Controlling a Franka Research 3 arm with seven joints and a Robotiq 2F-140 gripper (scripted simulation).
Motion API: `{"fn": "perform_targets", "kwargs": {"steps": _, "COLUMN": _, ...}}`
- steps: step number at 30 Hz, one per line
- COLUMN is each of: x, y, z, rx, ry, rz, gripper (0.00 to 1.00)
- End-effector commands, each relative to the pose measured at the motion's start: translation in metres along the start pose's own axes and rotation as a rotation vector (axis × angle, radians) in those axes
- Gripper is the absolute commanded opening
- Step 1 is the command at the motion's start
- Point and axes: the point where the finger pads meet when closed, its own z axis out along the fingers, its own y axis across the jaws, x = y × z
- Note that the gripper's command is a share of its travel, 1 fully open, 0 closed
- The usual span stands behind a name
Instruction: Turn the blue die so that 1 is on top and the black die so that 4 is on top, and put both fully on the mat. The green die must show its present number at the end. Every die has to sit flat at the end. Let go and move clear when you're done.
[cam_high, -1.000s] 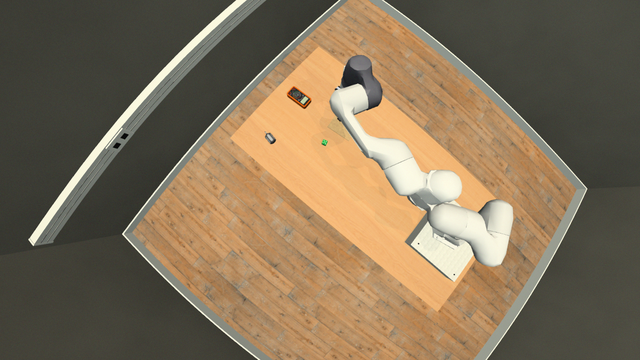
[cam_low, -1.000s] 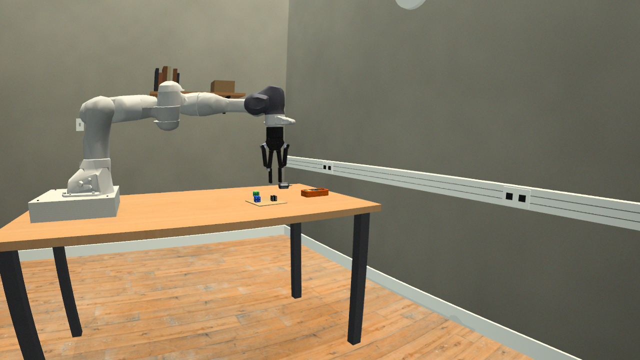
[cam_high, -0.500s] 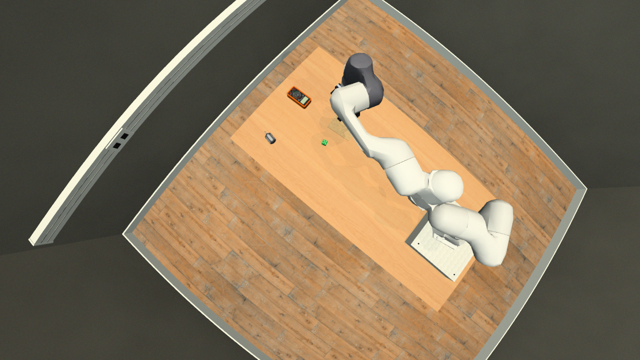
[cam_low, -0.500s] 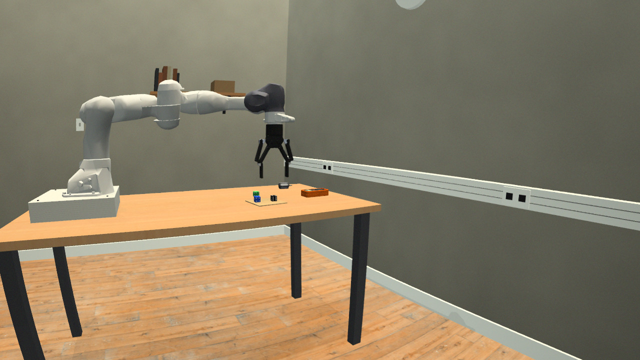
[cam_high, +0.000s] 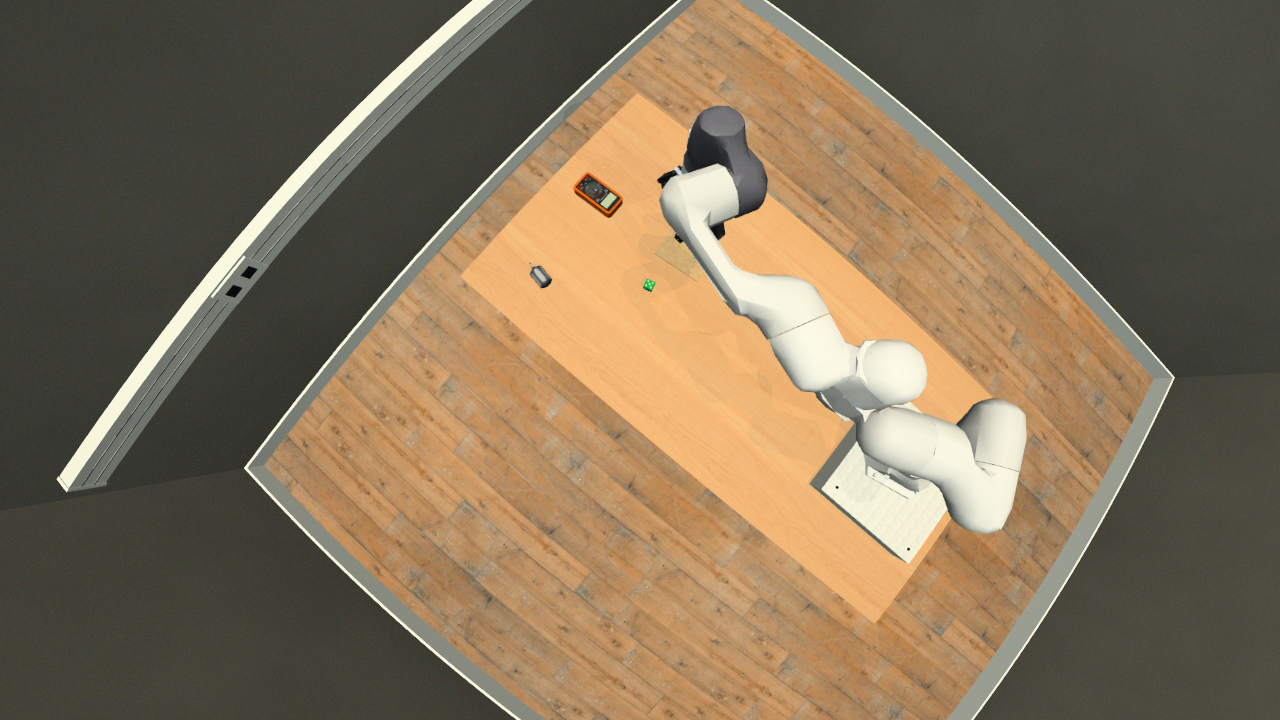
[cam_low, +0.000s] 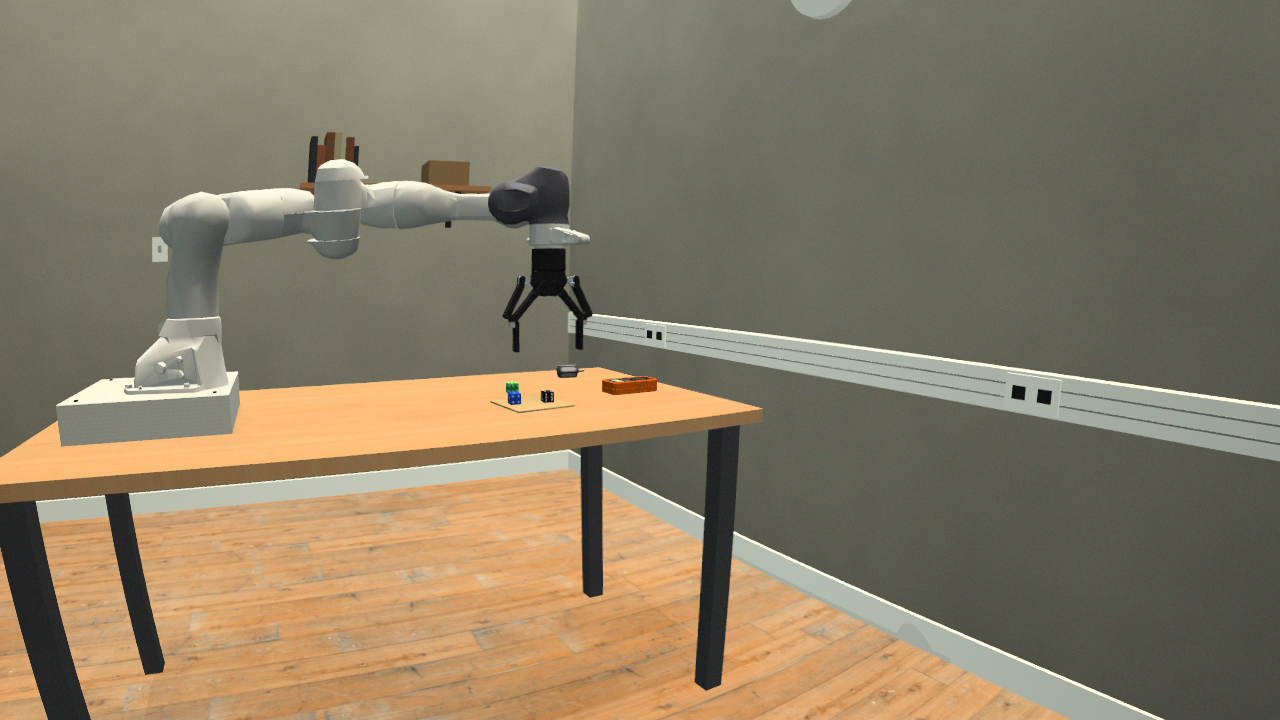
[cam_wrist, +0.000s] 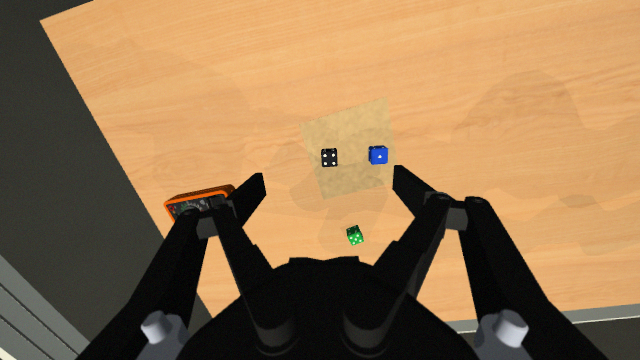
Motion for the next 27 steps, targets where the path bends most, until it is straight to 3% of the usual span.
{"fn": "perform_targets", "kwargs": {"steps": 1, "x": 0.000, "y": 0.001, "z": -0.001, "rx": -0.003, "ry": 0.003, "rz": 0.002, "gripper": 1.00}}
{"fn": "perform_targets", "kwargs": {"steps": 6, "x": 0.000, "y": 0.001, "z": -0.011, "rx": -0.003, "ry": 0.003, "rz": 0.002, "gripper": 1.00}}
{"fn": "perform_targets", "kwargs": {"steps": 16, "x": 0.000, "y": 0.001, "z": -0.055, "rx": -0.003, "ry": 0.003, "rz": 0.002, "gripper": 1.00}}
{"fn": "perform_targets", "kwargs": {"steps": 27, "x": 0.000, "y": 0.001, "z": -0.071, "rx": -0.003, "ry": 0.003, "rz": 0.002, "gripper": 1.00}}
